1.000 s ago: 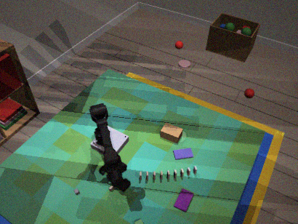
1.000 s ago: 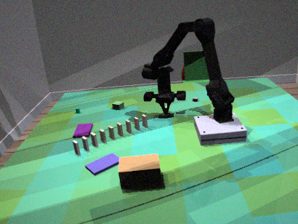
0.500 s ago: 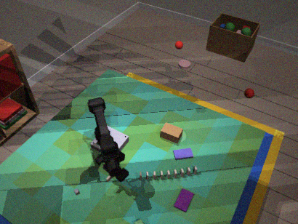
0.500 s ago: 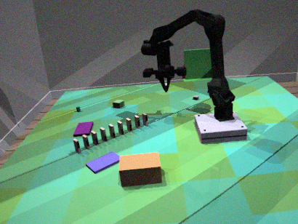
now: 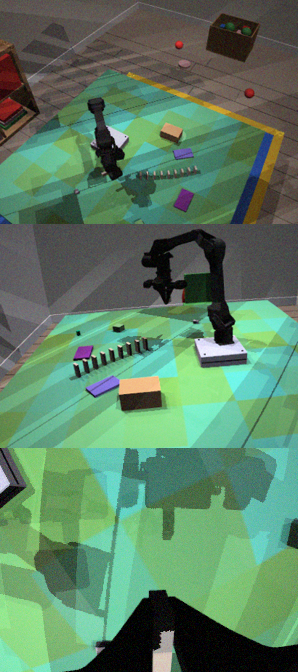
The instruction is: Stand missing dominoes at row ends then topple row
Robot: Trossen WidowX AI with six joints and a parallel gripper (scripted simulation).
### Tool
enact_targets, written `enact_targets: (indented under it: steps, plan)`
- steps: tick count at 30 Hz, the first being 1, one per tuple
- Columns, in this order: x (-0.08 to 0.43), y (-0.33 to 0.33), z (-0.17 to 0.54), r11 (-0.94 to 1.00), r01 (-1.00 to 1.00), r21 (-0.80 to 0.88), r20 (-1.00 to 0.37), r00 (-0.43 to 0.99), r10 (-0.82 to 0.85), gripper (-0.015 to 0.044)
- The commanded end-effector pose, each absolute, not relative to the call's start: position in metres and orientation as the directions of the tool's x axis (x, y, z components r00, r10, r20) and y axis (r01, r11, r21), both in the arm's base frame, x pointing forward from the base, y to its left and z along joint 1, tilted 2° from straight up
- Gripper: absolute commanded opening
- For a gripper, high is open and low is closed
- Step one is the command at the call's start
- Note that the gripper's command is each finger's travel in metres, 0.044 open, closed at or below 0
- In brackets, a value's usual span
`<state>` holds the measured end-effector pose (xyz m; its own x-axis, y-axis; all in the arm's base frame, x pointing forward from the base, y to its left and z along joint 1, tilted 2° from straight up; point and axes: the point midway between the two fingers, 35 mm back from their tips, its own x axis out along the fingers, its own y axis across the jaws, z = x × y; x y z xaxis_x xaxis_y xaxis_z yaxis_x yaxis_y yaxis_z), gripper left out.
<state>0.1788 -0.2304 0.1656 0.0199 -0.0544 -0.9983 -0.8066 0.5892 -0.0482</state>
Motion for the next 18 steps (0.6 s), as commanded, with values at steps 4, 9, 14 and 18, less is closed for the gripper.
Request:
enact_targets:
  steps: [4,9,14,18]
  plan:
    - [0.171,-0.265,0.170,0.986,-0.153,-0.061,-0.998,0.024,-0.058,0.0028]
    - [0.168,-0.276,0.171,0.993,0.102,-0.056,-0.998,0.023,-0.059,0.0028]
    - [0.168,-0.276,0.171,0.993,0.102,-0.056,-0.998,0.023,-0.059,0.0028]
    - [0.168,-0.276,0.171,0.993,0.102,-0.056,-0.998,0.023,-0.059,0.0028]
